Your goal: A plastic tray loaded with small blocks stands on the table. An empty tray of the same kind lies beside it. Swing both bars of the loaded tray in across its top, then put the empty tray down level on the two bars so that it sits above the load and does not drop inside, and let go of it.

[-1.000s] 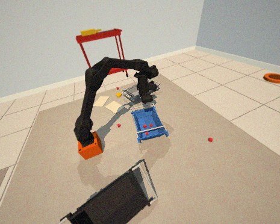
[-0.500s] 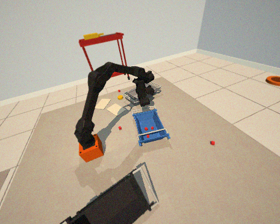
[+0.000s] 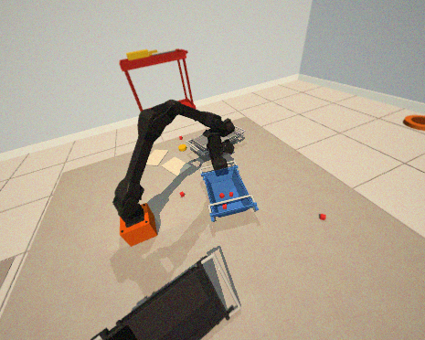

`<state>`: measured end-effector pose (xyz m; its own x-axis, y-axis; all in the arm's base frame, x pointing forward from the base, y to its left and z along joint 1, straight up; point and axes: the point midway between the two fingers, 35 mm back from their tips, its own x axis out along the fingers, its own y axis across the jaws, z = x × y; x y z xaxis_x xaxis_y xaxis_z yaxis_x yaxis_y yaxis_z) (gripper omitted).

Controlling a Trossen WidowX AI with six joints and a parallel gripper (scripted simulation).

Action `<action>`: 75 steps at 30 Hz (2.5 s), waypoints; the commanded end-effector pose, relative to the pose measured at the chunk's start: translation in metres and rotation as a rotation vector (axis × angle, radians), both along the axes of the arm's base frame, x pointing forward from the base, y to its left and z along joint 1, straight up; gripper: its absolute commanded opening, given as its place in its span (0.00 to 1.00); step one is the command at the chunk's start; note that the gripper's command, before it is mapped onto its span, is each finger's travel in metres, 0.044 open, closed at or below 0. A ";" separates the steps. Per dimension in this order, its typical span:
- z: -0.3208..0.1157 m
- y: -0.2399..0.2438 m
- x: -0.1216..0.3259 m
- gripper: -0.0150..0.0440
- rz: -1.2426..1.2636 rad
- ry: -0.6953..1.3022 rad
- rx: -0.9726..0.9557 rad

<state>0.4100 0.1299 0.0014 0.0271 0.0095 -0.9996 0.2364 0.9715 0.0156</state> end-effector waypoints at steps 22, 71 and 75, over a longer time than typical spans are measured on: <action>0.006 -0.070 -0.016 0.39 0.000 -0.007 -0.006; 0.101 -0.065 -0.009 0.25 0.002 -0.011 -0.010; 0.158 -0.066 -0.014 0.25 0.003 -0.020 -0.009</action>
